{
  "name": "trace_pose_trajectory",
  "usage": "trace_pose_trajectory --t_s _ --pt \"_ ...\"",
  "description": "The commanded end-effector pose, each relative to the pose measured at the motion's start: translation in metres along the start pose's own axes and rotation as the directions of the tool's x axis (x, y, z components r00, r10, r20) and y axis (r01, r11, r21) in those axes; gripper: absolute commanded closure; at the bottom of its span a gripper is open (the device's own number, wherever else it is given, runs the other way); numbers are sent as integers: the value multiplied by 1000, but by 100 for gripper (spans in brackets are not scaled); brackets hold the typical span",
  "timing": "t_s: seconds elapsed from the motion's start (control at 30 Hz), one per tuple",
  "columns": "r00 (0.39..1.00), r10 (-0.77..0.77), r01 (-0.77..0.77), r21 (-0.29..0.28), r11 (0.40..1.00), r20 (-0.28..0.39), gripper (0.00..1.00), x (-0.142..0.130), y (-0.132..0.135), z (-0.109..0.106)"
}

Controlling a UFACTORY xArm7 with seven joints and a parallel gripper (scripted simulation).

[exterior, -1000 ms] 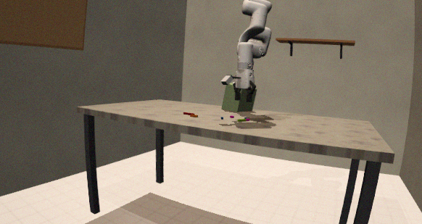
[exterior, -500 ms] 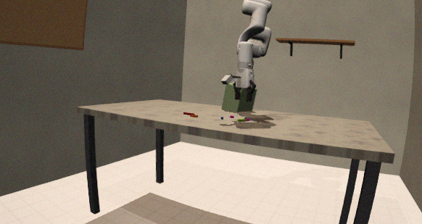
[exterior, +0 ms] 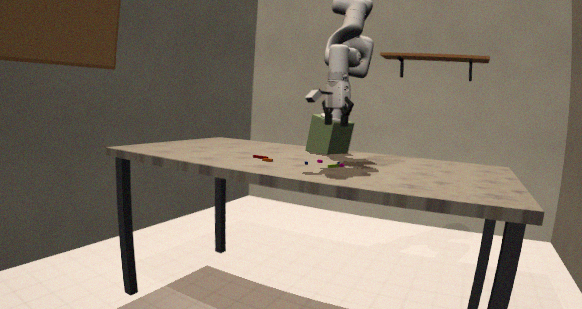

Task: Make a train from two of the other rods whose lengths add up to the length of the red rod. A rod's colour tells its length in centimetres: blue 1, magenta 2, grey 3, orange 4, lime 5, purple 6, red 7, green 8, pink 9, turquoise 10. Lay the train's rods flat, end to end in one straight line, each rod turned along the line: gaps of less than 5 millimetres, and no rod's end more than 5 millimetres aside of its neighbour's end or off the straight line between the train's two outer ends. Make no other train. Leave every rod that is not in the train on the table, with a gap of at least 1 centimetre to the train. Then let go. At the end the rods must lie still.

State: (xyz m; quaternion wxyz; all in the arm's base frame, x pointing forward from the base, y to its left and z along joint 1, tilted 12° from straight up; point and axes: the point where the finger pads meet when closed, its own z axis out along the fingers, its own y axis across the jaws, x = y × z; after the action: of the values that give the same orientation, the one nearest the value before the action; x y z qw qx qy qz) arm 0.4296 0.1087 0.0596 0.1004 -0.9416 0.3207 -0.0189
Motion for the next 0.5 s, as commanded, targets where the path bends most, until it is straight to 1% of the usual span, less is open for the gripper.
trace_pose_trajectory --t_s 0.0,0.17,0.47 --pt "1000 0 0 -1 1000 -3 0 0 -1 -25" --pt "1000 0 0 -1 1000 -3 0 0 -1 -36" --pt "1000 0 0 -1 1000 -3 0 0 -1 -37"
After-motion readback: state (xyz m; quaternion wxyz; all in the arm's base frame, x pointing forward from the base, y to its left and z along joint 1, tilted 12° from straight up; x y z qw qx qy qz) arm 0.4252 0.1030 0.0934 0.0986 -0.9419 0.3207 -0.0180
